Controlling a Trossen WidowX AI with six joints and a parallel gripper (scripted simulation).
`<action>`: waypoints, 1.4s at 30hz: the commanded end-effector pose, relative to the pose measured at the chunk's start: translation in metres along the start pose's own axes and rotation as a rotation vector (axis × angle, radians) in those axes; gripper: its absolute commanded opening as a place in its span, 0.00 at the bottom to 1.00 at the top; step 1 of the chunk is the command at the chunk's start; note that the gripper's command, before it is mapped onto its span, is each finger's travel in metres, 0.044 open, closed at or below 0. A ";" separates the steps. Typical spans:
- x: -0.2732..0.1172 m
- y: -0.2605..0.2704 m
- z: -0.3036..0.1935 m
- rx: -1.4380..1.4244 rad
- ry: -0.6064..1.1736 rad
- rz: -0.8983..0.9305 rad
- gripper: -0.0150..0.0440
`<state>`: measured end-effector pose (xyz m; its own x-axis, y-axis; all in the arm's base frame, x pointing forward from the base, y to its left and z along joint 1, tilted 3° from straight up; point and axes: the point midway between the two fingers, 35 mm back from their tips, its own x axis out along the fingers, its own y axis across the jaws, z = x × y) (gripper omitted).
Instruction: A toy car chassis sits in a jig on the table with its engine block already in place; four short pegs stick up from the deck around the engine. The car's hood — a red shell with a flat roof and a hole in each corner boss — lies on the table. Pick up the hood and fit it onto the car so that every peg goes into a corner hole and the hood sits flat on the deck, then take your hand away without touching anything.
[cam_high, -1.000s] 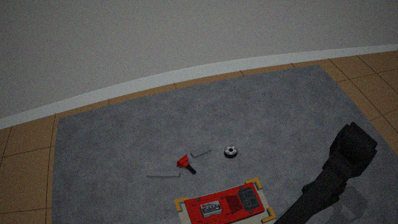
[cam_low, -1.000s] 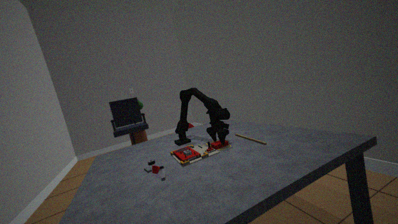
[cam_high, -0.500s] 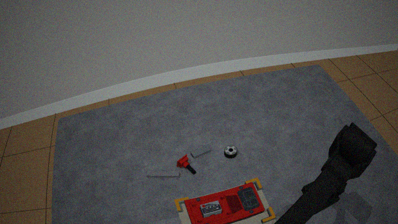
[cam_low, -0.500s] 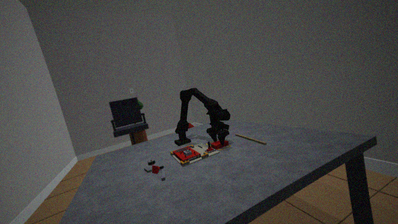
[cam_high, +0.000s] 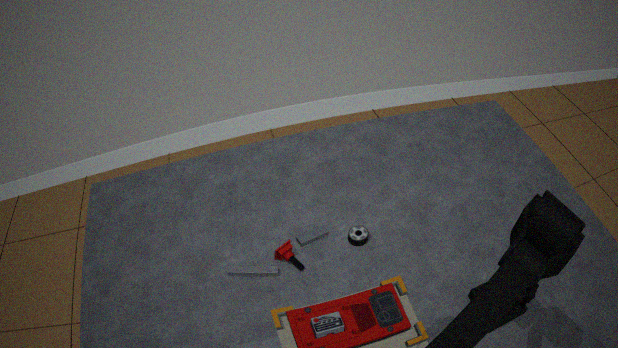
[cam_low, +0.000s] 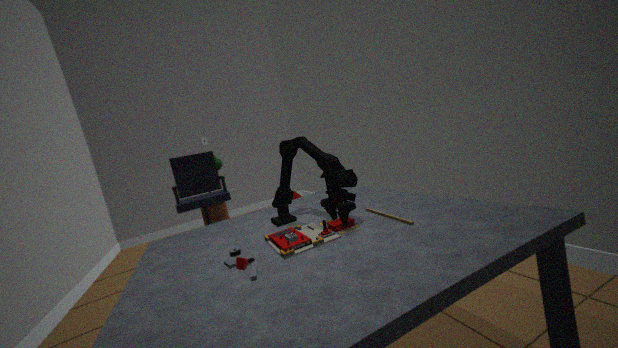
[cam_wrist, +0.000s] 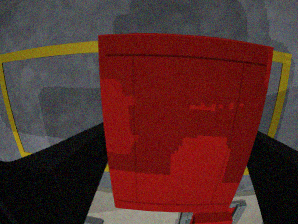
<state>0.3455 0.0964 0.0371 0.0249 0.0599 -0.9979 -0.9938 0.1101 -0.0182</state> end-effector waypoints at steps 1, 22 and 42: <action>-0.006 0.000 0.000 0.000 -0.001 -0.003 0.36; -0.064 -0.001 0.000 0.000 -0.001 -0.004 0.25; -0.092 -0.003 -0.006 0.046 0.002 0.001 0.25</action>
<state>0.3445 0.0897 0.1296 0.0243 0.0587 -0.9980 -0.9927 0.1196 -0.0171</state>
